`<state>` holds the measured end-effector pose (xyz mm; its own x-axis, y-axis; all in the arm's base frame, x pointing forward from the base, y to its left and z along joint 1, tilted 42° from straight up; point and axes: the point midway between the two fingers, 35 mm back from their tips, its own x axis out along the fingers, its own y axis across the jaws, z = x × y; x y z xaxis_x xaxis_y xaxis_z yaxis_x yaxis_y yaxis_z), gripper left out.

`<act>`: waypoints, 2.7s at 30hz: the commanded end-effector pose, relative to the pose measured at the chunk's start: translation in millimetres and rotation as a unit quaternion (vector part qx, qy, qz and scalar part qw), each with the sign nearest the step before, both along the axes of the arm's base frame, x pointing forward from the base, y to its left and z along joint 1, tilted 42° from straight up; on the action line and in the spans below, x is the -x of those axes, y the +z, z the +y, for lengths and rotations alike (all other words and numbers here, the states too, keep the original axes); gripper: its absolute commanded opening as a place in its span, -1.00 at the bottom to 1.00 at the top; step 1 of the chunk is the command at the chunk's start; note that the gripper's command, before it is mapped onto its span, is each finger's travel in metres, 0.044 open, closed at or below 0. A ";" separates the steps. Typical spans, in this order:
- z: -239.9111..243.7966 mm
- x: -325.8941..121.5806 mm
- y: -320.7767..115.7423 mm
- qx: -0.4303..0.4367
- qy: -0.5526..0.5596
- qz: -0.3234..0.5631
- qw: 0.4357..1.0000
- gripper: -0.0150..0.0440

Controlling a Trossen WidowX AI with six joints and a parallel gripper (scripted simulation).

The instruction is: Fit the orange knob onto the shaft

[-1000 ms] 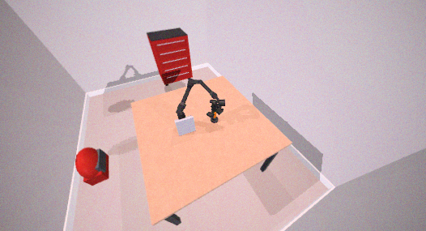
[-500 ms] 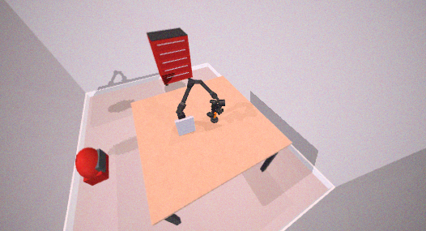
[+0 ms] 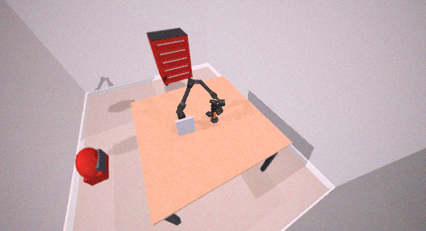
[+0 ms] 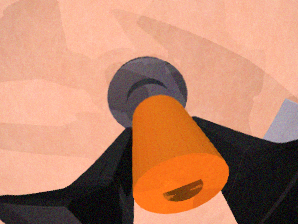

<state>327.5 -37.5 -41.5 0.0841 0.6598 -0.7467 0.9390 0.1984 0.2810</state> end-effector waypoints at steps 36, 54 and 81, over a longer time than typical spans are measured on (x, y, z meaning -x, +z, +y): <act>0.1 -4.4 0.6 -0.002 -0.036 0.027 0.999 -0.49; -0.8 -1.8 -1.2 -0.002 -0.036 0.027 0.999 -0.49; 0.0 -5.1 -2.7 -0.011 -0.114 0.096 0.989 -0.49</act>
